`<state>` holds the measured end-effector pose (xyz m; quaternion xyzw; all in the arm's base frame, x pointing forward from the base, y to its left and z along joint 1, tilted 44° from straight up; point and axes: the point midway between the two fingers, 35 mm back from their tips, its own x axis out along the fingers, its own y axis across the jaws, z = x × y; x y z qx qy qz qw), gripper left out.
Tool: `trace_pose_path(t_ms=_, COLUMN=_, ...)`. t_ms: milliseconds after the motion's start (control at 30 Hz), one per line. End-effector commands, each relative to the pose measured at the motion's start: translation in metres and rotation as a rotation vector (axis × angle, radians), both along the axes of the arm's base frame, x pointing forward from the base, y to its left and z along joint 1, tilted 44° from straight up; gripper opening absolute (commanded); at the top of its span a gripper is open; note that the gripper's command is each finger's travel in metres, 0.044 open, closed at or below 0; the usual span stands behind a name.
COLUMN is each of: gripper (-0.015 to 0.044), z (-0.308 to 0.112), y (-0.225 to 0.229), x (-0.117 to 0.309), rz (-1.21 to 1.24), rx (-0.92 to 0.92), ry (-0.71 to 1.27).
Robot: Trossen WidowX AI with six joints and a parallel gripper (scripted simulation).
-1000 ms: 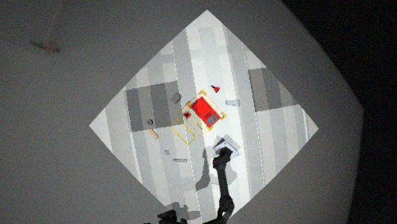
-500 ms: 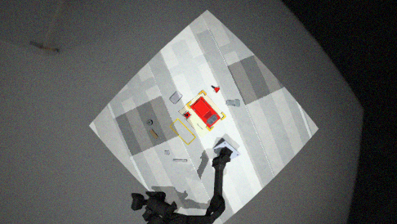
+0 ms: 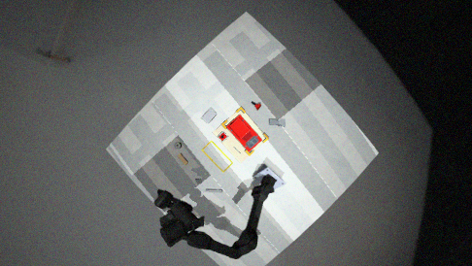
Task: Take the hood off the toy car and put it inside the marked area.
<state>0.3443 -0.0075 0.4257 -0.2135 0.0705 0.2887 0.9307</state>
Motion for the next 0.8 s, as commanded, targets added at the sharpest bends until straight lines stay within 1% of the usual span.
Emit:
trace_pose_path(t_ms=0, gripper=0.044, z=-0.036, y=-0.024, x=0.02, rz=-0.066, rx=0.055, ry=0.132)
trace_pose_path(t_ms=367, gripper=0.044, z=-0.135, y=-0.079, x=0.052, rz=-0.201, rx=0.17, ry=0.457)
trace_pose_path(t_ms=567, gripper=0.044, z=-0.195, y=-0.106, x=0.056, rz=-0.265, rx=0.239, ry=0.649)
trace_pose_path(t_ms=767, gripper=0.044, z=-0.256, y=-0.128, x=0.051, rz=-0.325, rx=0.319, ry=0.85)
